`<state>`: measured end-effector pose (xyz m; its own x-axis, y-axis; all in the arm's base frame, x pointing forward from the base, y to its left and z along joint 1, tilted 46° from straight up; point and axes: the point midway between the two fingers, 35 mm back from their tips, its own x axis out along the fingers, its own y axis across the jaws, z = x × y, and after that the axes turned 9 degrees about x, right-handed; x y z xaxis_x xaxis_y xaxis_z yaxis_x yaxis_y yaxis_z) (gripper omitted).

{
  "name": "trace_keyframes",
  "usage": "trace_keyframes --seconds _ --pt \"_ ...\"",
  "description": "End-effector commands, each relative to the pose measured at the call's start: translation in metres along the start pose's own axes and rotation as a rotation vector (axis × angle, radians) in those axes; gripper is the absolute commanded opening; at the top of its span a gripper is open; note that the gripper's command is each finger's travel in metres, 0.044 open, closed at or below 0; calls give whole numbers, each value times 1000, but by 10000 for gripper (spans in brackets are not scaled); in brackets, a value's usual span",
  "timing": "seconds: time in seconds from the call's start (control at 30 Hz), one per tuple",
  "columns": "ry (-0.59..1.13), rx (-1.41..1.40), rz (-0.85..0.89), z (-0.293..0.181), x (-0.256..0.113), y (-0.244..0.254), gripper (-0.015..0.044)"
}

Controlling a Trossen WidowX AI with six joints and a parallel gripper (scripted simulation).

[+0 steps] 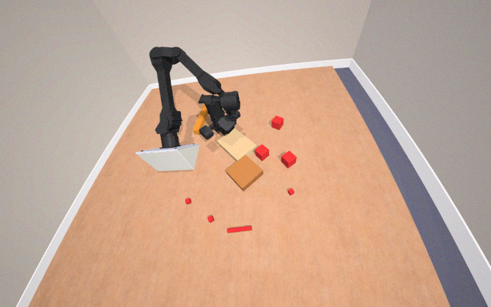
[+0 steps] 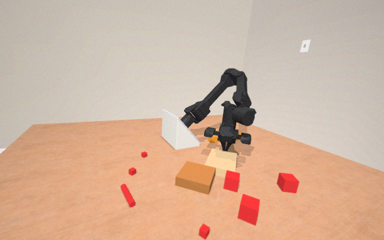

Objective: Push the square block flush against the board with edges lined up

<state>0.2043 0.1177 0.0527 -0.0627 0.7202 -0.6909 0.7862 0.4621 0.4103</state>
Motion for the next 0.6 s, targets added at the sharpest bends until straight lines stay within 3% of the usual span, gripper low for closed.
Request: trace_keyframes --seconds 0.0,0.57 --pt "0 -4 2 4 0 2 0" --pt "-3 -5 1 21 -1 8 0"
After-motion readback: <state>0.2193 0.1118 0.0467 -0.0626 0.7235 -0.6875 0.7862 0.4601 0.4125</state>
